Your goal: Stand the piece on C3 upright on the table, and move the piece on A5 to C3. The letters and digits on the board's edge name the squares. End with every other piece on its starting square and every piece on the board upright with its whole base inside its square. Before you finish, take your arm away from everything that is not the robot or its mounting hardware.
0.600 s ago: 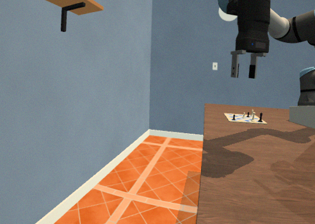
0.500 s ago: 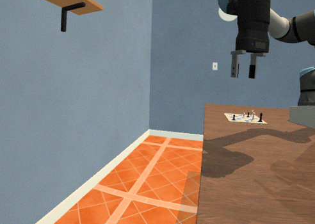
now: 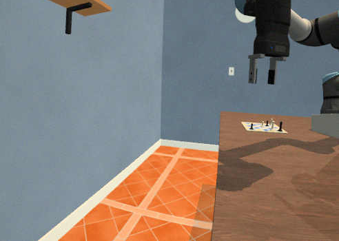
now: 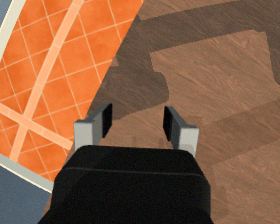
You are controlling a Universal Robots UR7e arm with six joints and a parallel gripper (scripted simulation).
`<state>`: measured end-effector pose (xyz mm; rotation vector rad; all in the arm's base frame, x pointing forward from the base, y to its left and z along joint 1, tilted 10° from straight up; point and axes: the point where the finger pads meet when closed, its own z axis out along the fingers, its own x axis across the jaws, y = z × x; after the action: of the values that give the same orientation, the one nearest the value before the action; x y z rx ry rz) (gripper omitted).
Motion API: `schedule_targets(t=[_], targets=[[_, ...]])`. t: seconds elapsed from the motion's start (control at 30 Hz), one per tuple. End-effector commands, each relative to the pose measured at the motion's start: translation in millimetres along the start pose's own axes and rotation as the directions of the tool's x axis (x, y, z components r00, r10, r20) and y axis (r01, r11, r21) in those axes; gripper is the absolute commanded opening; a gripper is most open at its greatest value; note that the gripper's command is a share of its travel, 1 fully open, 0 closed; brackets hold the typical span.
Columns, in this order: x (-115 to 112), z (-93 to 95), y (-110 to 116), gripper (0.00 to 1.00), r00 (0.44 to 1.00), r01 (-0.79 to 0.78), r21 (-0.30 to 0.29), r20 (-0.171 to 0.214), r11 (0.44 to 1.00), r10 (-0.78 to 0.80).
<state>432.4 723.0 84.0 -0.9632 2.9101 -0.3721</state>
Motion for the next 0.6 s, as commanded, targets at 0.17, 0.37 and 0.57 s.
schedule_targets(t=[0.17, 0.37, 0.57], targets=[[-1, 4.2, -11, 1.0, 0.999, -0.032, 0.003, -0.013, 0.999, 0.032], [-3, 28.7, -59, 1.0, 0.982, -0.169, 0.028, -0.077, 0.985, 0.171], [-1, 56.1, -114, 1.0, 0.933, -0.323, 0.071, -0.145, 0.944, 0.331]])
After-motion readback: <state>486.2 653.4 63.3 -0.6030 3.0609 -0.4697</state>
